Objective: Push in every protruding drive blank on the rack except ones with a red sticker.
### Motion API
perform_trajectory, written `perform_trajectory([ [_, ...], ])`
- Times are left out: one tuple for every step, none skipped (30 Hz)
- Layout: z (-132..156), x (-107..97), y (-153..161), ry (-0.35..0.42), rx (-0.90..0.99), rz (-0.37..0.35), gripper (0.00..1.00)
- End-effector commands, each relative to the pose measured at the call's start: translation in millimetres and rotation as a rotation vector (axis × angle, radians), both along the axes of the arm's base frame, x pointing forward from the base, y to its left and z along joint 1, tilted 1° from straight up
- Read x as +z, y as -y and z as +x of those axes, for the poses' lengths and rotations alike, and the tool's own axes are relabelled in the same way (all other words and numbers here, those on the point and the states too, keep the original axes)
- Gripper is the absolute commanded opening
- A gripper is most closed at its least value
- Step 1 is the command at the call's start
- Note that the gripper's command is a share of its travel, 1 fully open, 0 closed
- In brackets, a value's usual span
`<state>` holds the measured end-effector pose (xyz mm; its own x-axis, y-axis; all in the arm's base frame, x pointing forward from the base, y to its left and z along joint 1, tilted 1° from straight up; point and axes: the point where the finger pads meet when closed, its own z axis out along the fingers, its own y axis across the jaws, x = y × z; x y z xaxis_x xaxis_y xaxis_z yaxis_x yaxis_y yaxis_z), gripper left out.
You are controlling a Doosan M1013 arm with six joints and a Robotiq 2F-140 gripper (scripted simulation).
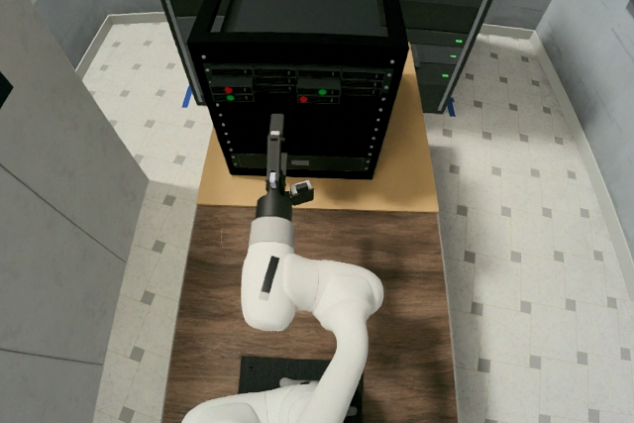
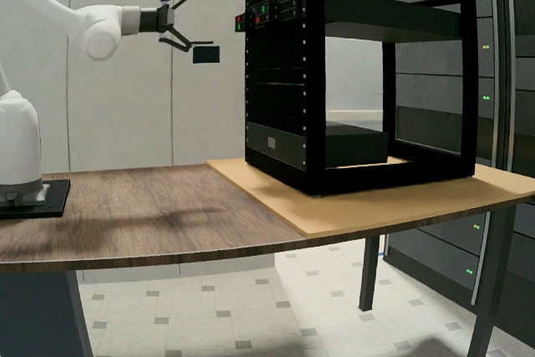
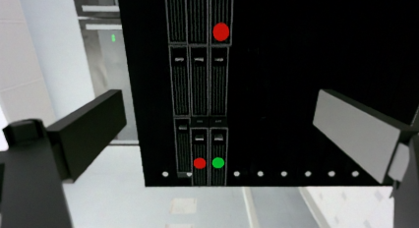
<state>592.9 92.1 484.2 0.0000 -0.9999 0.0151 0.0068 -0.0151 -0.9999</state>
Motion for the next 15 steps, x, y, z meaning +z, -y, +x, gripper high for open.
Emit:
perform_trajectory([
  [9.0, 1.9, -13.9, 0.001, -0.018, 0.0, 1.0],
  [12.6, 1.8, -19.9, 0.001, -0.018, 0.0, 1.0],
  [16.2, 1.7, -26.1, 0.001, -0.018, 0.0, 1.0],
  [19.9, 1.6, -32.3, 0.001, -0.018, 0.0, 1.0],
  [23.7, 1.5, -38.7, 0.001, -0.018, 0.0, 1.0],
  [27.5, 1.4, -45.1, 0.001, -0.018, 0.0, 1.0],
  [31.4, 1.3, -51.6, 0.001, -0.018, 0.0, 1.0],
  [35.3, 1.2, -58.1, 0.001, -0.018, 0.0, 1.0],
  [39.1, 1.1, -64.6, 0.001, -0.018, 0.0, 1.0],
  [43.0, 1.0, -71.1, 0.001, -0.018, 0.0, 1.0],
  [46.8, 0.9, -77.5, 0.001, -0.018, 0.0, 1.0],
  [50.5, 0.8, -83.6, 0.001, -0.018, 0.0, 1.0],
  [54.0, 0.7, -89.5, 0.001, -0.018, 0.0, 1.0],
  [57.3, 0.6, -95.0, 0.001, -0.018, 0.0, 1.0],
  [57.3, 0.6, -95.0, 0.001, -0.018, 0.0, 1.0],
])
